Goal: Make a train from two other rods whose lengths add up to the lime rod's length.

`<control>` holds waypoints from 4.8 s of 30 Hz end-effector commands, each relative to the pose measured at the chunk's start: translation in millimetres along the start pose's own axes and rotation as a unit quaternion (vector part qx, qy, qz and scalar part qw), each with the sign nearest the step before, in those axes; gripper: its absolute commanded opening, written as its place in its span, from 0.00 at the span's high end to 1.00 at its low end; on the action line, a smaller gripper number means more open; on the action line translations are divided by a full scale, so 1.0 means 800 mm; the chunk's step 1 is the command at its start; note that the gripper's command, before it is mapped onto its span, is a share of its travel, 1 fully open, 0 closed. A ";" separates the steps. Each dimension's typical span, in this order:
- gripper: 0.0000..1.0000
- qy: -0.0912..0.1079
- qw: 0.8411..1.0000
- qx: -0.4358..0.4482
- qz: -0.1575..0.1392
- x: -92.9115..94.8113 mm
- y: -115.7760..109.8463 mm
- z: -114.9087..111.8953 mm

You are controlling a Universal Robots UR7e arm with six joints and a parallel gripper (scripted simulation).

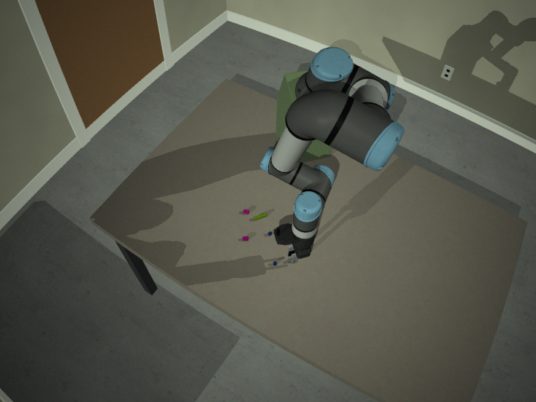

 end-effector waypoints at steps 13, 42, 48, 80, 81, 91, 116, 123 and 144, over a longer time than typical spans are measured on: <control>0.46 0.001 1.000 0.000 0.000 0.000 0.000 -0.001; 0.46 0.001 1.000 0.000 0.000 0.000 0.000 -0.001; 0.46 0.001 1.000 0.000 0.000 0.001 0.000 -0.001; 0.46 0.001 1.000 0.000 0.000 0.021 0.000 -0.001; 0.46 0.001 1.000 0.000 0.000 0.021 0.000 -0.001; 0.46 0.001 1.000 0.000 0.000 0.021 0.000 -0.001; 0.76 0.001 1.000 0.000 0.000 0.021 0.000 -0.001; 0.76 0.001 1.000 0.000 0.000 0.021 0.000 -0.001; 0.76 0.001 1.000 0.000 0.000 0.021 0.000 -0.001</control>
Point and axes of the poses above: the point where the finger pads meet when closed, its own x axis out along the fingers, its own z axis across the jaws, y = z × x, the point moved 6 cm from there along -x, back along the fingers, and after that the axes turned 13 degrees about x, right-handed, at the moved point
